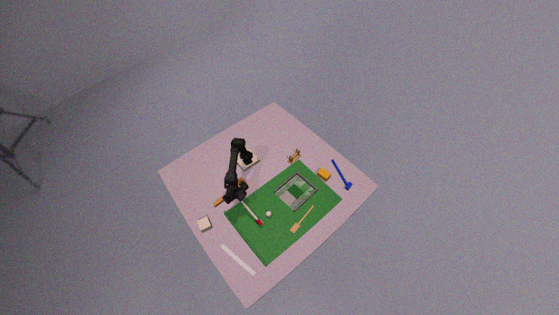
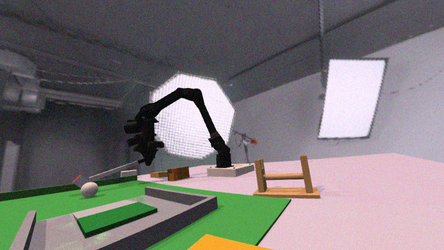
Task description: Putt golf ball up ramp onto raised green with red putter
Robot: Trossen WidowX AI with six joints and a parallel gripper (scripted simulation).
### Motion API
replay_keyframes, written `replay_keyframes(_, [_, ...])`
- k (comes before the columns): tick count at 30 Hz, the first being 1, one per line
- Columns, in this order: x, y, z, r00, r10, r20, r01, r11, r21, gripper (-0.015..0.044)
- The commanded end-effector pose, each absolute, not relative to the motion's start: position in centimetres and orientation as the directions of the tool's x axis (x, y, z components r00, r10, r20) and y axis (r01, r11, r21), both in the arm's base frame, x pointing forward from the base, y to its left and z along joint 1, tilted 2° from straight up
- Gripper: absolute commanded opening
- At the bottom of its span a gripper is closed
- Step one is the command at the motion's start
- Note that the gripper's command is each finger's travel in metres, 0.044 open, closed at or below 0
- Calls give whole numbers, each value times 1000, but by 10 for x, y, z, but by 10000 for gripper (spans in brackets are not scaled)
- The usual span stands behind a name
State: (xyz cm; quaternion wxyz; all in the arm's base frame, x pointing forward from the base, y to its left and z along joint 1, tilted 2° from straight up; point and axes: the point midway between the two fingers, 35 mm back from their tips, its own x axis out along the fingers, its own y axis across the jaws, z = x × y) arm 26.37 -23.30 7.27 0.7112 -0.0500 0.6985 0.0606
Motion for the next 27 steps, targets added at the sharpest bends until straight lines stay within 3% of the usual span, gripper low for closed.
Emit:
replay_keyframes(1, [265,-237,74,21,9,-1000,-156,988,5,0])
replay_keyframes(7, [265,-224,74,17,17,-1000,-157,987,14,0])
replay_keyframes(17, [245,-101,75,19,23,-1000,-156,988,20,0])
replay_keyframes(27, [246,-100,91,20,23,-1000,-156,988,20,0])
